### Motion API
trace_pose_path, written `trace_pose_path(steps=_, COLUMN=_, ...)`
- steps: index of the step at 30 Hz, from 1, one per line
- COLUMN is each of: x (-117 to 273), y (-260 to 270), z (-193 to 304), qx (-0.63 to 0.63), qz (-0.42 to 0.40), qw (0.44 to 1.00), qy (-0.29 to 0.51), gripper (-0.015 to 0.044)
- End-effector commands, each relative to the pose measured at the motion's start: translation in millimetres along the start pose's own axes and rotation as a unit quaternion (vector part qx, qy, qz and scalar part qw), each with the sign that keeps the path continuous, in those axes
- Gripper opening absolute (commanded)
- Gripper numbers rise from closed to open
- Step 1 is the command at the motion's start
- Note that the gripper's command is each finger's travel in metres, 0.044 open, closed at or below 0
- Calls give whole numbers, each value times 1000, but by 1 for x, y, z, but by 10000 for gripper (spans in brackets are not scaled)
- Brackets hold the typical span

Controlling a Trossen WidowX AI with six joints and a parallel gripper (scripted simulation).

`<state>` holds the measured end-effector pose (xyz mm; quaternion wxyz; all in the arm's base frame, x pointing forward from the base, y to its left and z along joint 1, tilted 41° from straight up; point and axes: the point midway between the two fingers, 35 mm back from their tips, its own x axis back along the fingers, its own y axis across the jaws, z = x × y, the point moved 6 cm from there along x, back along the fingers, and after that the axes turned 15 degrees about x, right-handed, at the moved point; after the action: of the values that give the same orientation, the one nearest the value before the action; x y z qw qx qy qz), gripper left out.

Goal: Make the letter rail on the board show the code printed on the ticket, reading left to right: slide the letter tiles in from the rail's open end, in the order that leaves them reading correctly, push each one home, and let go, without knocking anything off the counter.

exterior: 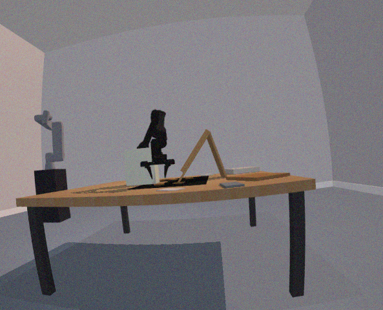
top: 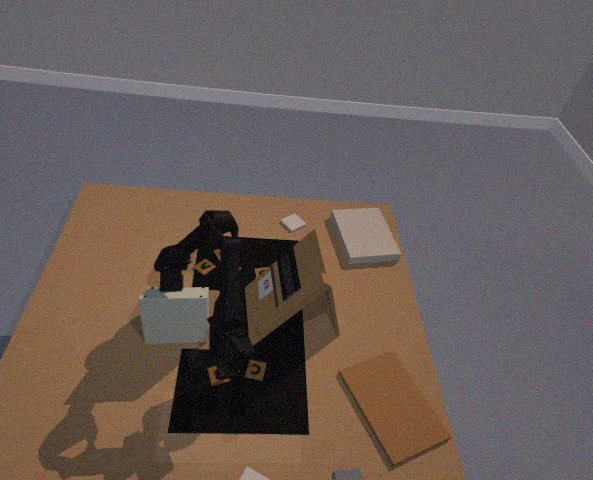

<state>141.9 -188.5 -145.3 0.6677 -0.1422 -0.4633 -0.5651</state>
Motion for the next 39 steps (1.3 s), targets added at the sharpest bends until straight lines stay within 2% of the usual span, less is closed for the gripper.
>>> trace_pose_path(steps=1, x=-14, y=-1, z=4, qx=-6, qz=-2, qw=1000, qy=9, gripper=340)
trace_pose_path(steps=39, x=-33, y=0, z=5, qx=-5, qz=-2, qw=1000, qy=9, gripper=340)
